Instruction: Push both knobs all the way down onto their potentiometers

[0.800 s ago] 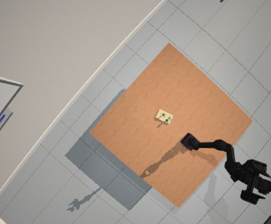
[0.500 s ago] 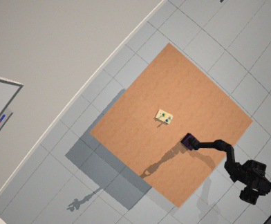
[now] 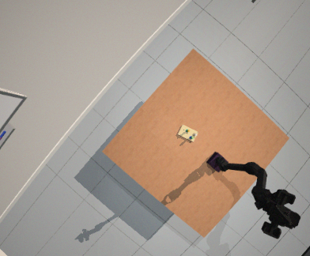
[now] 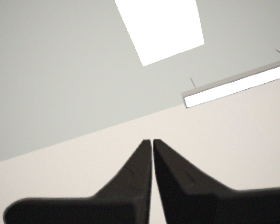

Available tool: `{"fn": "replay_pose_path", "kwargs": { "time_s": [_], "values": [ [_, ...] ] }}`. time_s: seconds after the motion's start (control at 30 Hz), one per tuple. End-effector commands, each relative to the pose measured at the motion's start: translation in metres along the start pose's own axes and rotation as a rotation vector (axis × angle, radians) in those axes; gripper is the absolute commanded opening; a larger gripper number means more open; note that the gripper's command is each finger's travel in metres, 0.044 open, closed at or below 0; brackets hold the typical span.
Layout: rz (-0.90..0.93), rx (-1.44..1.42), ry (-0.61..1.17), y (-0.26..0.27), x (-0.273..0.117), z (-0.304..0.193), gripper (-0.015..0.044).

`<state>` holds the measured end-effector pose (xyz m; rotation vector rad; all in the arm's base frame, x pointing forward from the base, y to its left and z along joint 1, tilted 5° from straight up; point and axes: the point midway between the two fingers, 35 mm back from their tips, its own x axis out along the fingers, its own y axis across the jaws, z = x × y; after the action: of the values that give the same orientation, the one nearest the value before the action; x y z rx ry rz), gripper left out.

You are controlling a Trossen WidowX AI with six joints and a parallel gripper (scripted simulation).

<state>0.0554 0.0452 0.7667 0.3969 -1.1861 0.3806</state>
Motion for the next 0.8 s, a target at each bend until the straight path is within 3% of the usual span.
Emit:
{"fn": "replay_pose_path", "kwargs": {
  "time_s": [0.0,0.77],
  "values": [
    [0.052,-0.007,0.038,0.022,0.000,-0.022,0.0000],
    [0.188,-0.098,0.249,0.068,-0.013,-0.117,0.0000]
  ]
}}
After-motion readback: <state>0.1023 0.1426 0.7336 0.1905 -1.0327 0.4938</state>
